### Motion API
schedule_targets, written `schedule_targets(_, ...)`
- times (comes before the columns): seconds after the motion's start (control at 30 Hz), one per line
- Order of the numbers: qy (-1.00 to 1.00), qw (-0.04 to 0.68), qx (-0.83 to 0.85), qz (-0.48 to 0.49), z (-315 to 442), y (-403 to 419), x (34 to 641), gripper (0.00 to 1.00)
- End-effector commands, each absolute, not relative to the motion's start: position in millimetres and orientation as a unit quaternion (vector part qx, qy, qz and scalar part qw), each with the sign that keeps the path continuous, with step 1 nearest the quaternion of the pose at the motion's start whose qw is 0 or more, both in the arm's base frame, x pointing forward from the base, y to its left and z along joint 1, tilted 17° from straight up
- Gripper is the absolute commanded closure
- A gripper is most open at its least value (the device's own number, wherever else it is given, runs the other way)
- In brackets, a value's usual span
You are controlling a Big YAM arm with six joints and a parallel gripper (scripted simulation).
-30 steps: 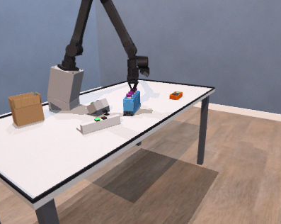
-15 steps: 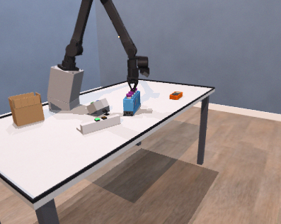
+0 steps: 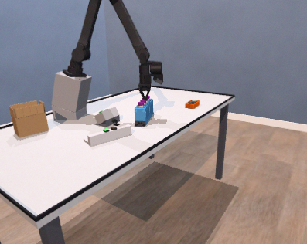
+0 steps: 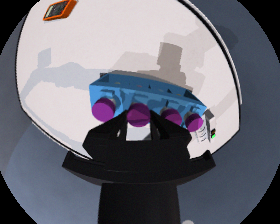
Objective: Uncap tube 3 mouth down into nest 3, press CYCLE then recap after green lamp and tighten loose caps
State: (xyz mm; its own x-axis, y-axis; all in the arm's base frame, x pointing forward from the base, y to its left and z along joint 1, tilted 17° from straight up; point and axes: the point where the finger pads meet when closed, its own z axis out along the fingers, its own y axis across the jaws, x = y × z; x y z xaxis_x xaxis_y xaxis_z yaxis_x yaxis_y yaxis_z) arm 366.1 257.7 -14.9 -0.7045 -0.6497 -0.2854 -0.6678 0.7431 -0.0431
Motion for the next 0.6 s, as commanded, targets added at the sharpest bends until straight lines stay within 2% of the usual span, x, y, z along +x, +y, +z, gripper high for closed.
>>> schedule_targets(0.0,0.937,0.151,-0.31,0.044,-11.6,270.6,373.9,1.0)
schedule_targets(0.57,0.971,0.143,-0.182,0.063,-11.2,270.0,373.2,1.0)
